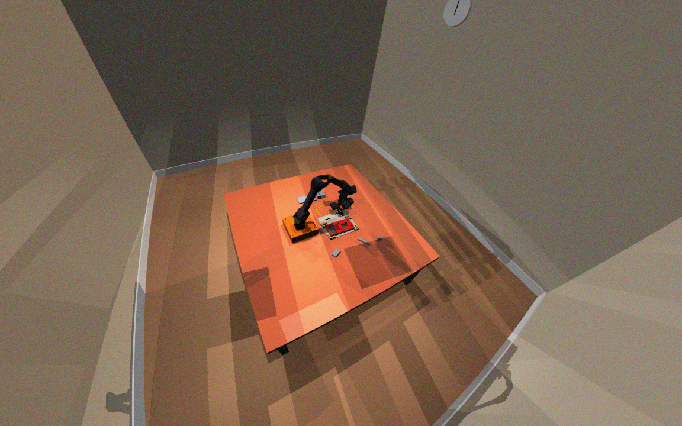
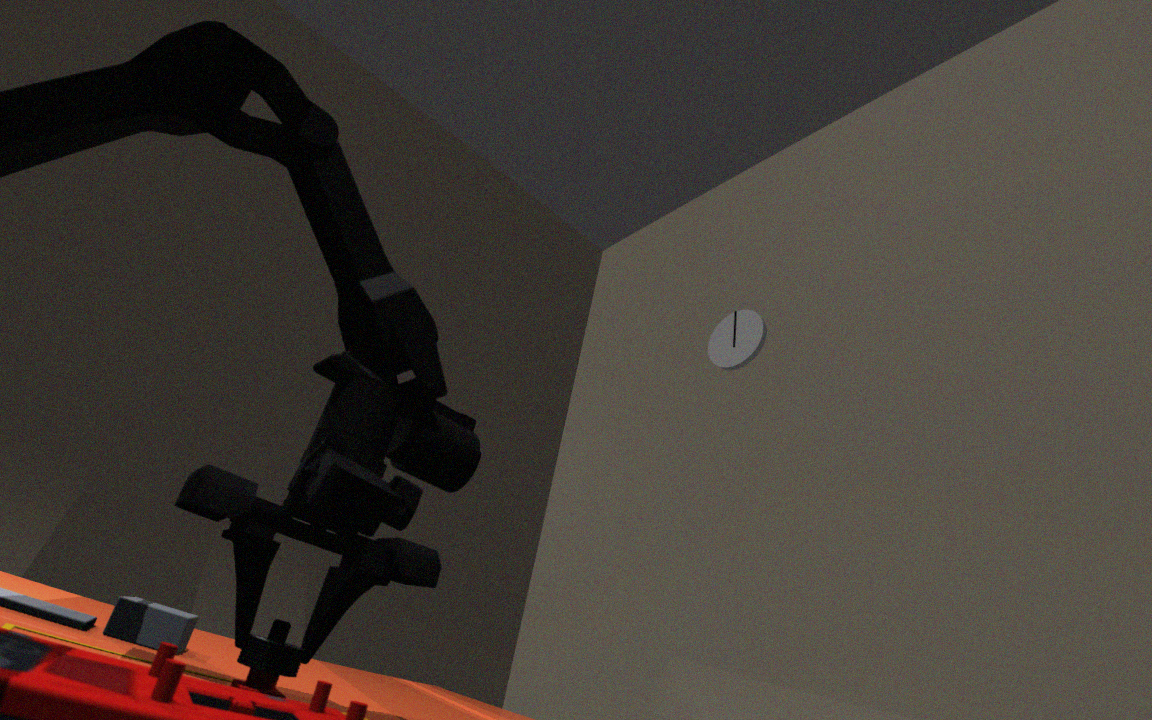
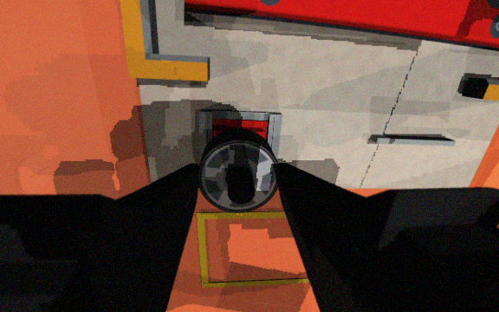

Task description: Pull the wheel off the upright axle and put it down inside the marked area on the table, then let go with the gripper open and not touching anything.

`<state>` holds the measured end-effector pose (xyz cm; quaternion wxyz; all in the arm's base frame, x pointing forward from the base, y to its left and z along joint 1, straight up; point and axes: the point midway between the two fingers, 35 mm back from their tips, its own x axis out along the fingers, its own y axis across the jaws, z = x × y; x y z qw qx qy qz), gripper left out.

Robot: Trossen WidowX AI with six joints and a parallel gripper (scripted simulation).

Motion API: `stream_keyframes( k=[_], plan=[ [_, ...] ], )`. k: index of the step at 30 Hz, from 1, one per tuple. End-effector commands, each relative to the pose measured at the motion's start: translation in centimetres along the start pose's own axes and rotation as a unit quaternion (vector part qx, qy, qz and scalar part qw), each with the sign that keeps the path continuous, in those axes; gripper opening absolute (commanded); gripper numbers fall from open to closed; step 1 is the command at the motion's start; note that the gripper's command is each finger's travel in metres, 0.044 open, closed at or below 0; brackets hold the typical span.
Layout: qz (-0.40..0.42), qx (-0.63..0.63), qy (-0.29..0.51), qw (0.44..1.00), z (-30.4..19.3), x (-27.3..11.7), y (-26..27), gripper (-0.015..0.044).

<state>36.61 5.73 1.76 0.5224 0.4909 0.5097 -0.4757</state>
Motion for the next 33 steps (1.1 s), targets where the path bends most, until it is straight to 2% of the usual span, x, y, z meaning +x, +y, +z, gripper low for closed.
stream_keyframes(
  k=[1,33],
  plan=[
    [0.002,0.0,0.0,1.0,0.0,-0.2,0.1,0.0],
    [0.001,0.001,0.0,1.0,0.0,-1.2,0.1,0.0]
  ],
)
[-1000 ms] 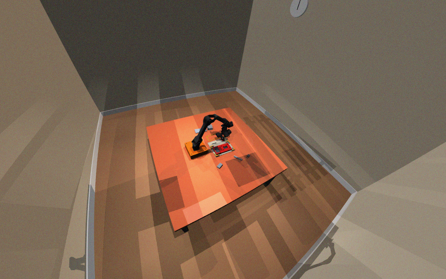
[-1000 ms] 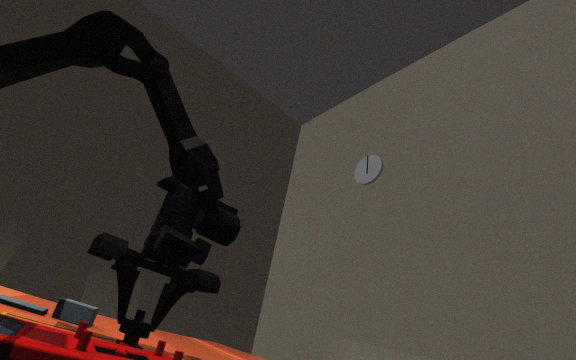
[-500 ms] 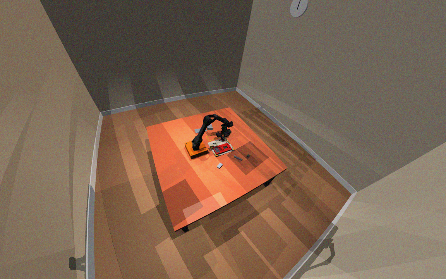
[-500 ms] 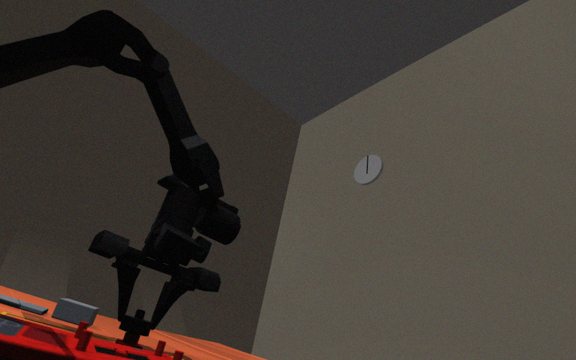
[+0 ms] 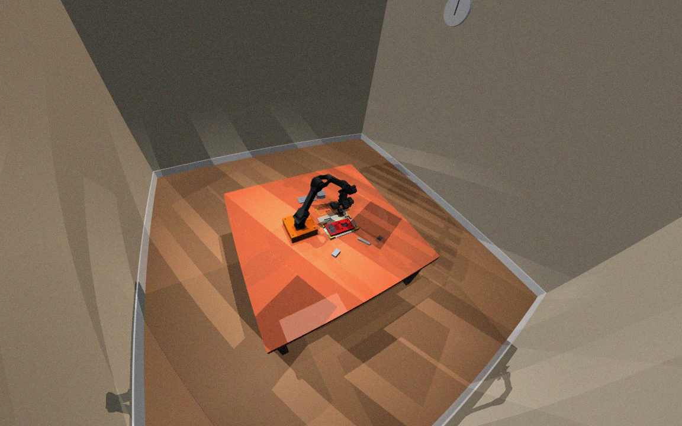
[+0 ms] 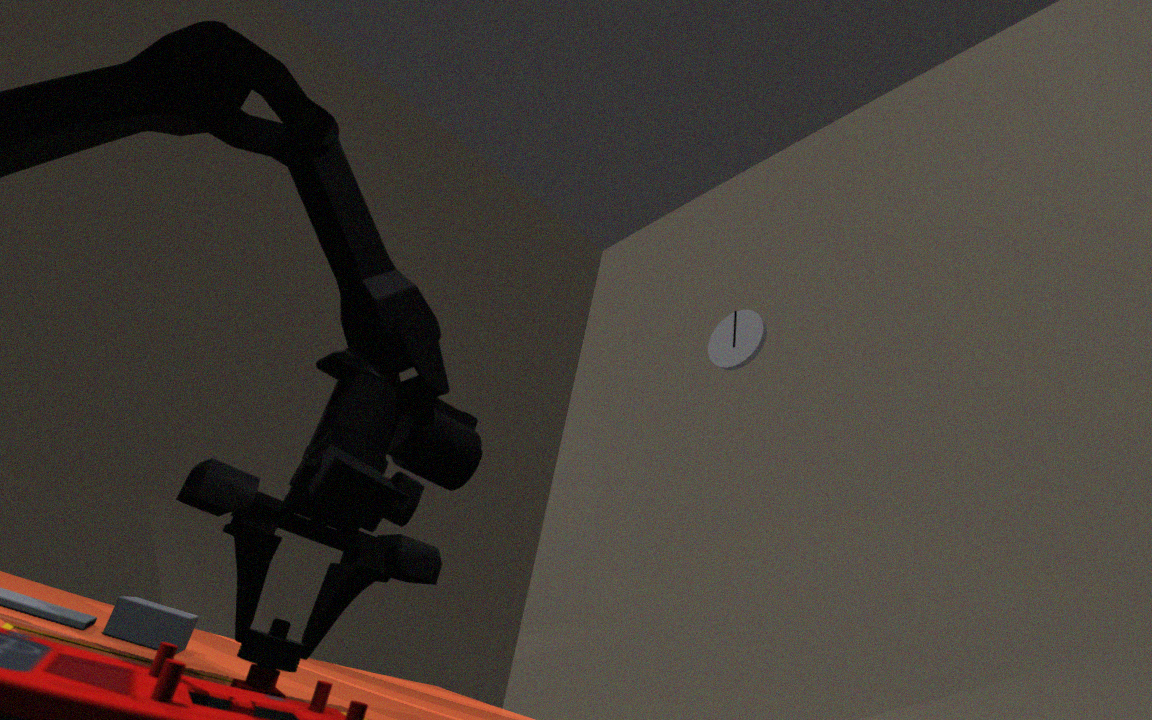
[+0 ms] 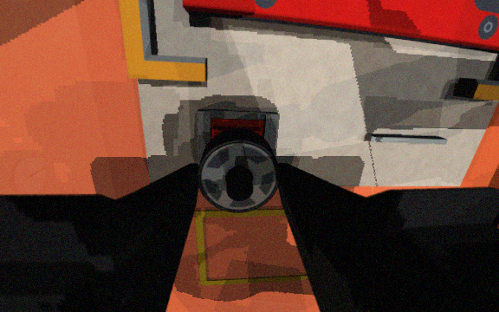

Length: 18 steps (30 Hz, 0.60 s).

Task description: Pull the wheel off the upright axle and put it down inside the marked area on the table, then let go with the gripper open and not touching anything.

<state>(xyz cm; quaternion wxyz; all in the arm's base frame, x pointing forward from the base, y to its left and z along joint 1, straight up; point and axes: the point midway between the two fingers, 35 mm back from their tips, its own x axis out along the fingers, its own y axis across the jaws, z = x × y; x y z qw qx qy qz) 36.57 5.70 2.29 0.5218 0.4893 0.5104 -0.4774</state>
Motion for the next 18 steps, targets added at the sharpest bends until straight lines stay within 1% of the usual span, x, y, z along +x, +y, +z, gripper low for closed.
stream_keyframes(
  k=[1,18],
  plan=[
    [0.004,0.001,0.0,1.0,-0.04,-0.73,0.16,0.0],
    [0.003,0.002,0.0,1.0,-0.04,-1.29,0.15,0.0]
  ],
)
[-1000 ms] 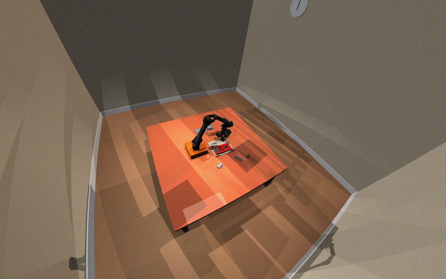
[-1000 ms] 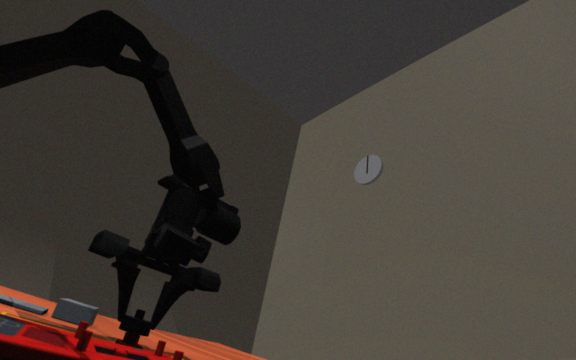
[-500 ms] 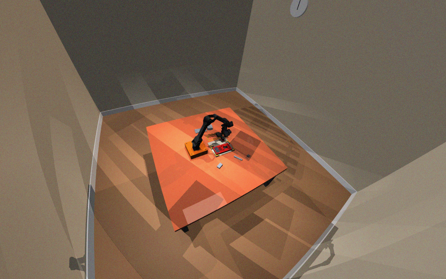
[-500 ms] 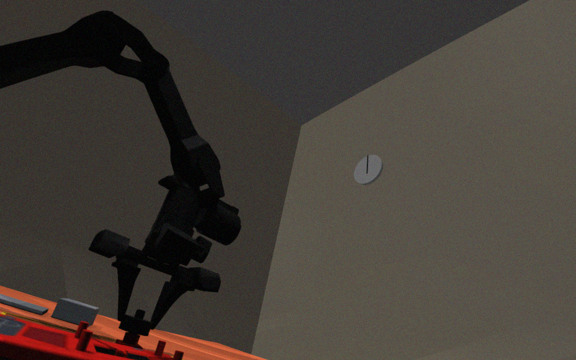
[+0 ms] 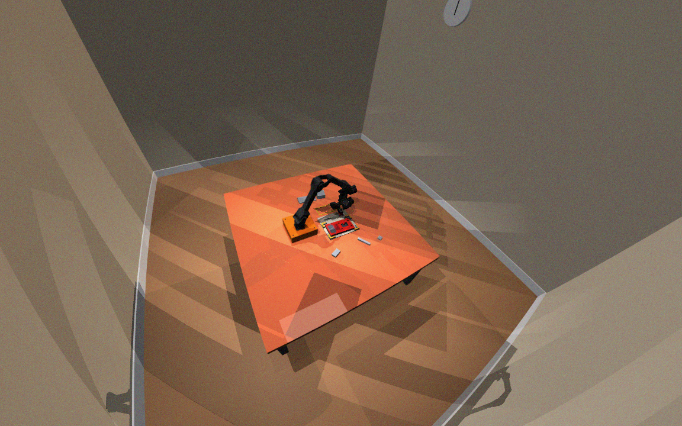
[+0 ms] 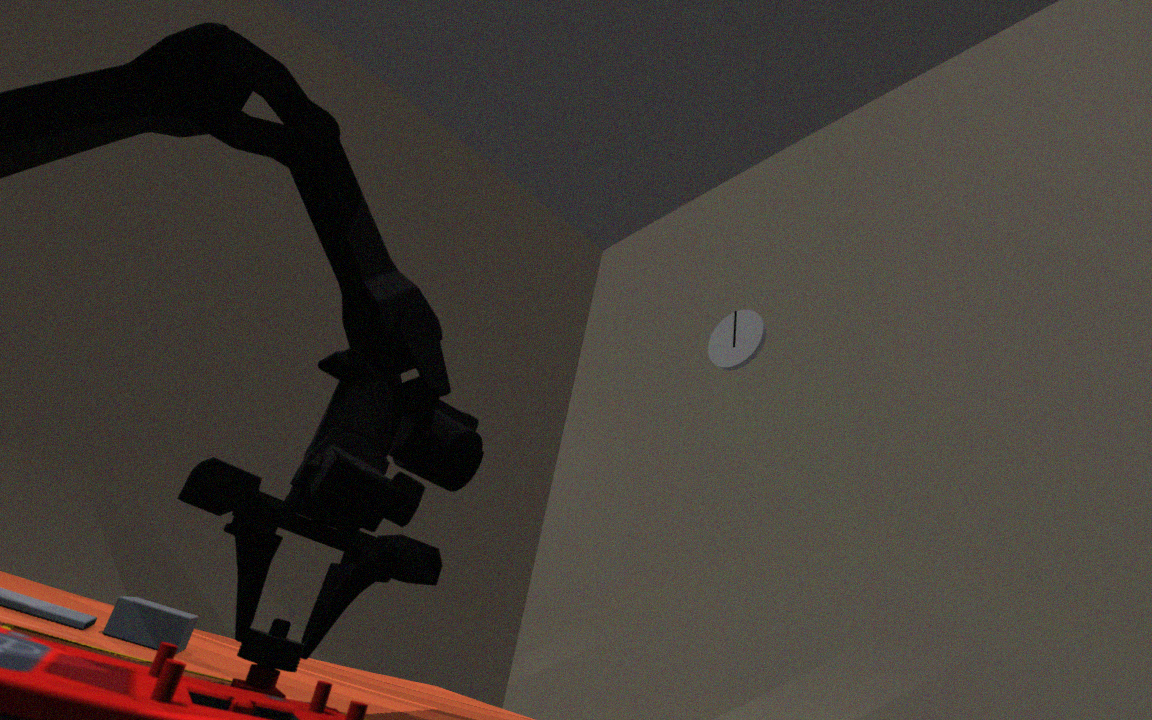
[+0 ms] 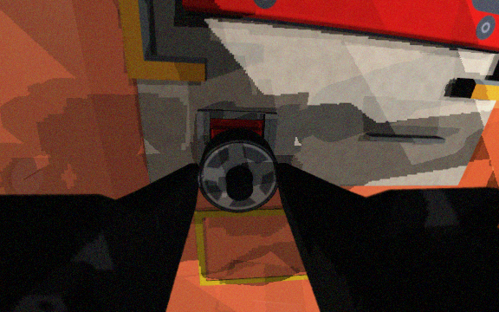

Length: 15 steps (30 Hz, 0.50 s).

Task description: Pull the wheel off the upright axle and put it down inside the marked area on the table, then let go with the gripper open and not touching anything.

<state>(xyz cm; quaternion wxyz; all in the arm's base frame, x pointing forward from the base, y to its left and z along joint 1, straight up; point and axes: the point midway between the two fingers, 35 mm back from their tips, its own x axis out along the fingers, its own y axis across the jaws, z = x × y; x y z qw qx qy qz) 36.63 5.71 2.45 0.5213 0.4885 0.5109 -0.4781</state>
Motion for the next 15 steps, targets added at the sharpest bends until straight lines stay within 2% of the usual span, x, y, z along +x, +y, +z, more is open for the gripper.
stream_keyframes(
  k=[1,15],
  plan=[
    [0.004,0.002,0.0,1.0,-0.04,-1.16,0.08,0.0],
    [0.004,0.002,0.0,1.0,-0.04,-1.62,0.07,0.0]
  ],
)
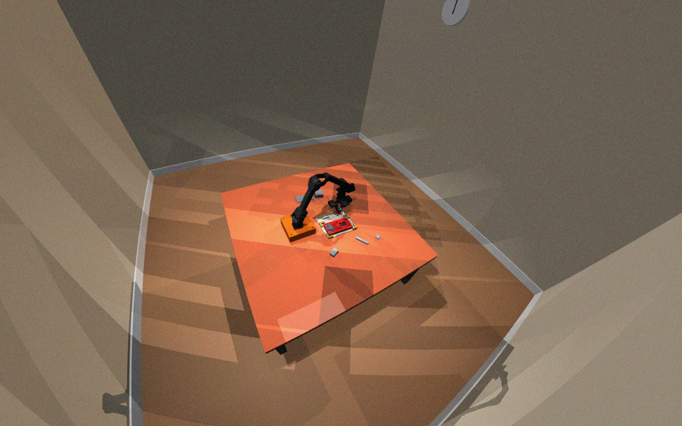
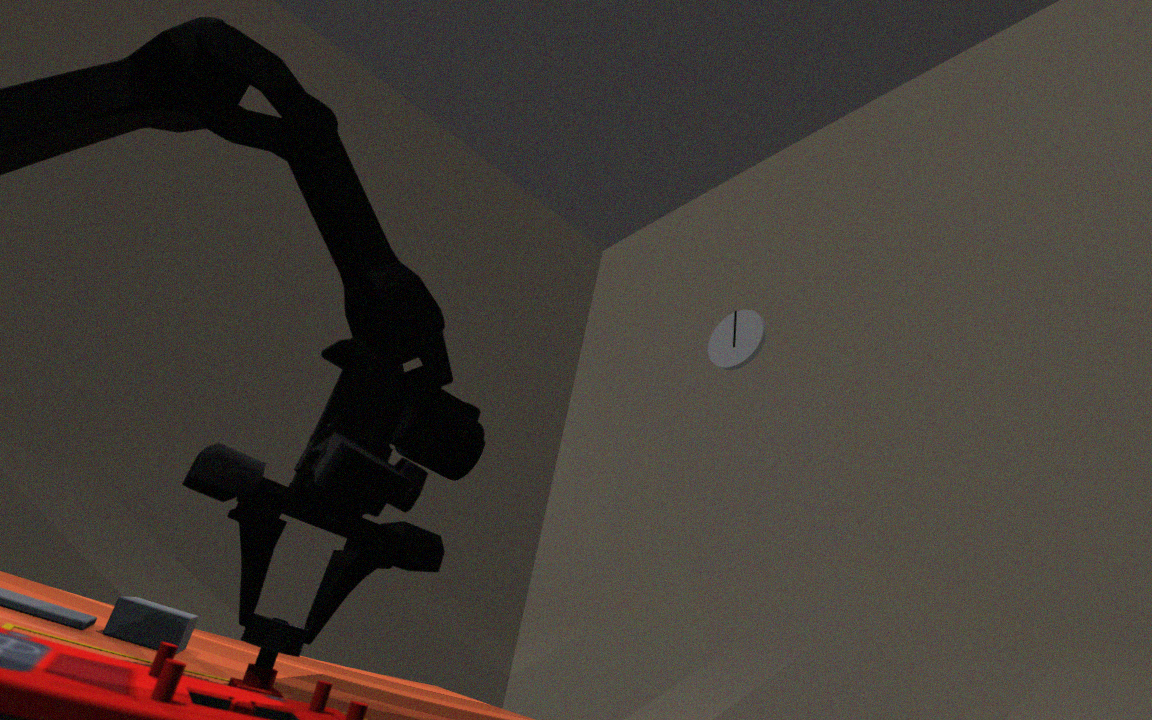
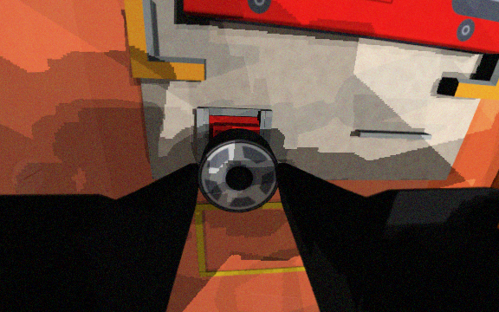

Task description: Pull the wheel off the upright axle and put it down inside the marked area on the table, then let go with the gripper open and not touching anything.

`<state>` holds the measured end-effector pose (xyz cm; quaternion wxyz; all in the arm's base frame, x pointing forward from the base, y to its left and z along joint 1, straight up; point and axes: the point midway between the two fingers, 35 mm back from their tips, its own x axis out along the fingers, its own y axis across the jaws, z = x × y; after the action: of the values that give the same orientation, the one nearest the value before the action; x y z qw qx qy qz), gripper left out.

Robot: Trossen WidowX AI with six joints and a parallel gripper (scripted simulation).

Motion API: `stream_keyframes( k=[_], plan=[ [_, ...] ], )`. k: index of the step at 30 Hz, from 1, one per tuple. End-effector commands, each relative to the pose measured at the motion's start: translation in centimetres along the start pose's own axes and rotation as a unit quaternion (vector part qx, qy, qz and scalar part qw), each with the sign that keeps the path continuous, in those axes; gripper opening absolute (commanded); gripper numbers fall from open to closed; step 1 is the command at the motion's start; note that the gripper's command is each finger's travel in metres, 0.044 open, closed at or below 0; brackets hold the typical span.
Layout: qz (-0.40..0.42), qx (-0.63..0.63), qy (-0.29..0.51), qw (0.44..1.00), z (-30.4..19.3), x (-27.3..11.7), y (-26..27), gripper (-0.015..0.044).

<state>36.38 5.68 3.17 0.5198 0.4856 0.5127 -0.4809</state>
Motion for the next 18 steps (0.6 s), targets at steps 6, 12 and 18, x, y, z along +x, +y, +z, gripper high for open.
stream_keyframes(
  k=[6,12,18],
  plan=[
    [0.008,0.002,0.001,1.0,-0.04,-1.1,0.28,0.0],
    [0.008,0.003,0.001,1.0,-0.04,-1.29,0.27,0.0],
    [0.008,0.003,0.001,1.0,-0.04,-1.49,0.26,0.0]
  ],
)
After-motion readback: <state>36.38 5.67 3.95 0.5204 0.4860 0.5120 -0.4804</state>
